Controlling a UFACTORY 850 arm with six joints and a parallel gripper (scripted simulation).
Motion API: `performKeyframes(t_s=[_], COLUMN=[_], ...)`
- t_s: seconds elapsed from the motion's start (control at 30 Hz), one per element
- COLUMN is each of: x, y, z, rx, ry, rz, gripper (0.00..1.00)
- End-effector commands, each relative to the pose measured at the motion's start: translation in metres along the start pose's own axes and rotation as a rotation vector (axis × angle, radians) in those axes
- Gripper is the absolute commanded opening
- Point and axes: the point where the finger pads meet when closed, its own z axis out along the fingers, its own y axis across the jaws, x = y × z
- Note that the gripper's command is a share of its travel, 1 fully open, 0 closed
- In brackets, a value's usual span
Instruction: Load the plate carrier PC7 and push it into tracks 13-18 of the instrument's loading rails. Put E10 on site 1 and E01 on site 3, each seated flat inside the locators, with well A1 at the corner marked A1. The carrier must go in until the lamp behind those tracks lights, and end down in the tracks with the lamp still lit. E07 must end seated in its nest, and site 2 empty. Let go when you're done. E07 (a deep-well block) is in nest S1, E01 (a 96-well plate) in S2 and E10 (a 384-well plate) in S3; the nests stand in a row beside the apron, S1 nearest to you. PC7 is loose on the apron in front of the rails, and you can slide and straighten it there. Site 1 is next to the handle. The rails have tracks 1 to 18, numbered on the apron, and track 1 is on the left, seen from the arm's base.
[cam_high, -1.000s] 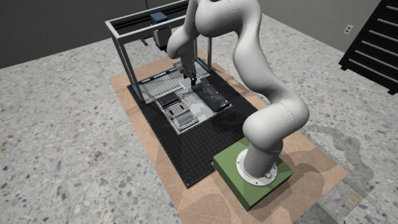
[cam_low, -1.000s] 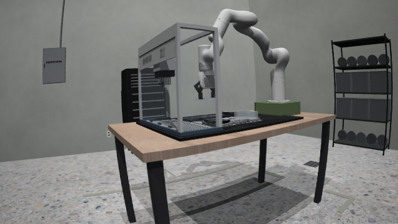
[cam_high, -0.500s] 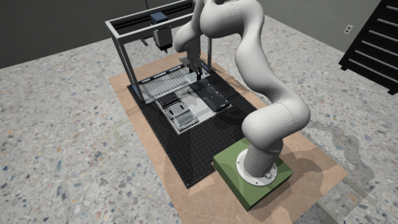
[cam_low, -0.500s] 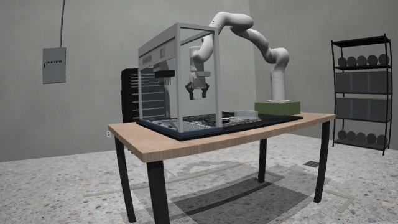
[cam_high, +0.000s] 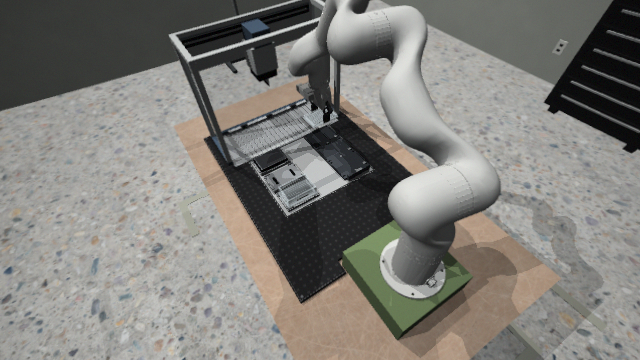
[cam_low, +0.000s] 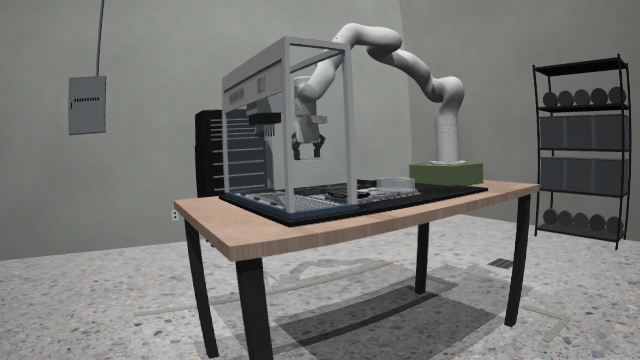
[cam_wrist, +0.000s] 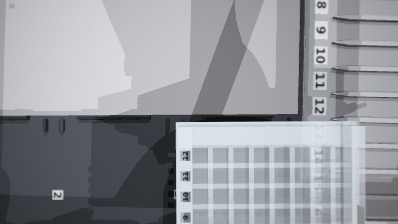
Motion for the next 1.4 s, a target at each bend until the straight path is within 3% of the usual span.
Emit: performKeyframes(t_s=[0.0,0.47,1.37], x=[-0.001,-0.001,-0.001], y=[0.001,0.001,0.001], z=[-0.001,-0.001,0.040], rx=[-0.002,-0.002,-0.002], ry=[0.000,0.000,0.000], rz=[0.000,0.000,0.000], gripper=[0.00,0.00,0.00])
